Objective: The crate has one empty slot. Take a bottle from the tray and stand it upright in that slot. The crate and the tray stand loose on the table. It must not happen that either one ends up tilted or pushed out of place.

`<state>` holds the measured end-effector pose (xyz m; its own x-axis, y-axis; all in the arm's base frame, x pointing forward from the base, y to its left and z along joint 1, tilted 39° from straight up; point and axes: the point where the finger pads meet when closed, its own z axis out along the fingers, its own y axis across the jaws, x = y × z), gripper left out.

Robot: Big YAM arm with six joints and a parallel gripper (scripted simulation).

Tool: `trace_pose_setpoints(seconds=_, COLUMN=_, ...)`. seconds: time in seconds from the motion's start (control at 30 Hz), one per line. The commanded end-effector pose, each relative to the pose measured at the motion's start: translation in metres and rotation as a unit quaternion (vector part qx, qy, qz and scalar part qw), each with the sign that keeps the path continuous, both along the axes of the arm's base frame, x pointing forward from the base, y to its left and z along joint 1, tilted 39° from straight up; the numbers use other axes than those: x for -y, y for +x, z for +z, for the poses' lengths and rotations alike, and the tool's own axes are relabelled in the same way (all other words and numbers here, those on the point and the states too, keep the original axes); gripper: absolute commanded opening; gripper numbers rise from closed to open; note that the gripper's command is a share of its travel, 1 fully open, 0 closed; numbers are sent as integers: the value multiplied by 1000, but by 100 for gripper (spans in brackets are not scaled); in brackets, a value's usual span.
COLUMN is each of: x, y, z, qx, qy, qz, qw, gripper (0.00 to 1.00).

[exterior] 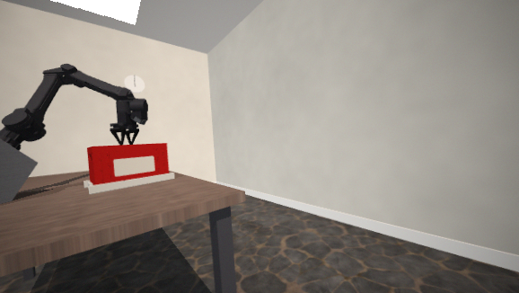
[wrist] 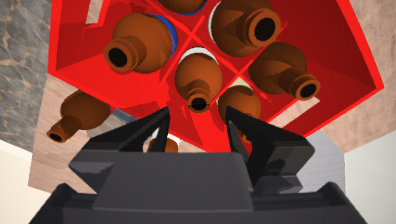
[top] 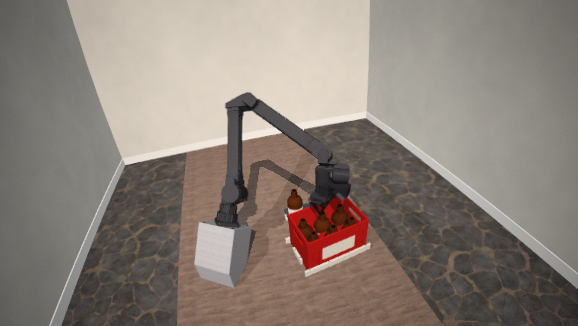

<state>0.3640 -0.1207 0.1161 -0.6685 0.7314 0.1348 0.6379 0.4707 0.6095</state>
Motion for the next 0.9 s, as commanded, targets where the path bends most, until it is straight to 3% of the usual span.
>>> trace_pose_setpoints(seconds=0.0, x=21, y=5, z=29, qx=26, qy=-17, qz=-3, qw=1000, gripper=61)
trace_pose_setpoints(seconds=0.37, x=34, y=-5, z=49, qx=26, qy=-19, qz=-3, qw=999, gripper=61)
trace_pose_setpoints(seconds=0.87, x=39, y=-10, z=58, qx=26, qy=-20, qz=-3, qw=999, gripper=61)
